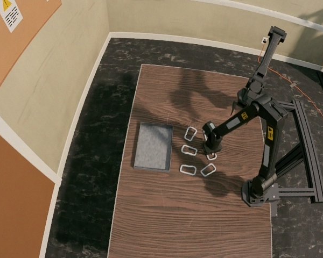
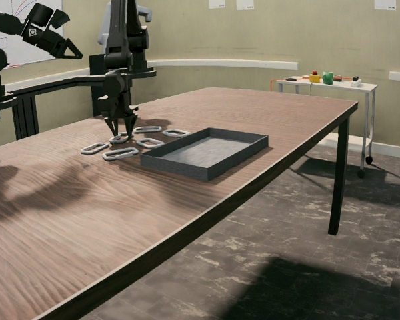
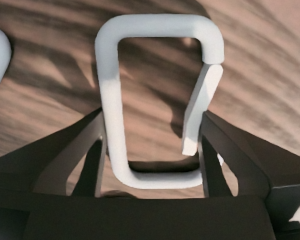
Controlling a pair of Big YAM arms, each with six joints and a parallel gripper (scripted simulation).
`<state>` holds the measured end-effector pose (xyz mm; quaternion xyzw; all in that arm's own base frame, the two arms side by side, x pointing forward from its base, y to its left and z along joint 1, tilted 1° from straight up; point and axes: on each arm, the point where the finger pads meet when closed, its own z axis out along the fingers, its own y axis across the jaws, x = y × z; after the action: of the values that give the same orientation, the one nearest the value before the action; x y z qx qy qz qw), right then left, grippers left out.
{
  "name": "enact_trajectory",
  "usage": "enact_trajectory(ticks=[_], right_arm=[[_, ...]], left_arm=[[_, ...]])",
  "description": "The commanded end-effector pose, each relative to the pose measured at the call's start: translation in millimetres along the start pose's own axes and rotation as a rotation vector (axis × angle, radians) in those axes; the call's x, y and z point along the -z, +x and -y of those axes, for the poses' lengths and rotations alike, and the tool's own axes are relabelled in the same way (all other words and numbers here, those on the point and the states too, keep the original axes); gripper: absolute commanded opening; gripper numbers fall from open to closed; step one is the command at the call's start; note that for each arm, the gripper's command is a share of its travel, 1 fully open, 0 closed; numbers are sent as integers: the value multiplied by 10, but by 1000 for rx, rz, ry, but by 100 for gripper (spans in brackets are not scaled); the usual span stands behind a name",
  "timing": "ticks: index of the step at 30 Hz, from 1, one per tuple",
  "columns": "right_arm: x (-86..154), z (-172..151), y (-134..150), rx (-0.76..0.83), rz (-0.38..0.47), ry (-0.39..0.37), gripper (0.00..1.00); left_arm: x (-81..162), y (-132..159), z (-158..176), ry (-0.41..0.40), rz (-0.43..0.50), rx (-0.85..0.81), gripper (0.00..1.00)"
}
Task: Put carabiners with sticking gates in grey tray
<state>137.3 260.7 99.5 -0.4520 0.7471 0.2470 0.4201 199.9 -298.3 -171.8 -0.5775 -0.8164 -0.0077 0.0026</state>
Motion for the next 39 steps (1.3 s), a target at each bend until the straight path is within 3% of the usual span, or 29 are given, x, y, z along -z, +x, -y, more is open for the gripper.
enact_trajectory(ticks=[1,3,4,17,18,25,29,39], right_arm=[[5,4,-109,0,16,2,100],[5,4,-109,0,16,2,100],[5,4,-109,0,16,2,100],[5,4,-109,0,16,2,100],[5,4,-109,0,16,2,100],[5,4,-109,0,16,2,100],[5,4,-109,0,16,2,100],[5,4,-109,0,16,2,100]], left_arm=[[33,-68,-10,-4,19,-7,60],[33,-68,-10,-4,19,-7,82],[33,-68,-10,-4,19,-7,88],[81,-111,-23,-9,41,-16,88],[125,-207,-47,-15,63,-21,99],[462,-851,-46,-30,321,24,100],[317,-735,26,-38,442,77,100],[485,-520,103,-55,666,141,100]])
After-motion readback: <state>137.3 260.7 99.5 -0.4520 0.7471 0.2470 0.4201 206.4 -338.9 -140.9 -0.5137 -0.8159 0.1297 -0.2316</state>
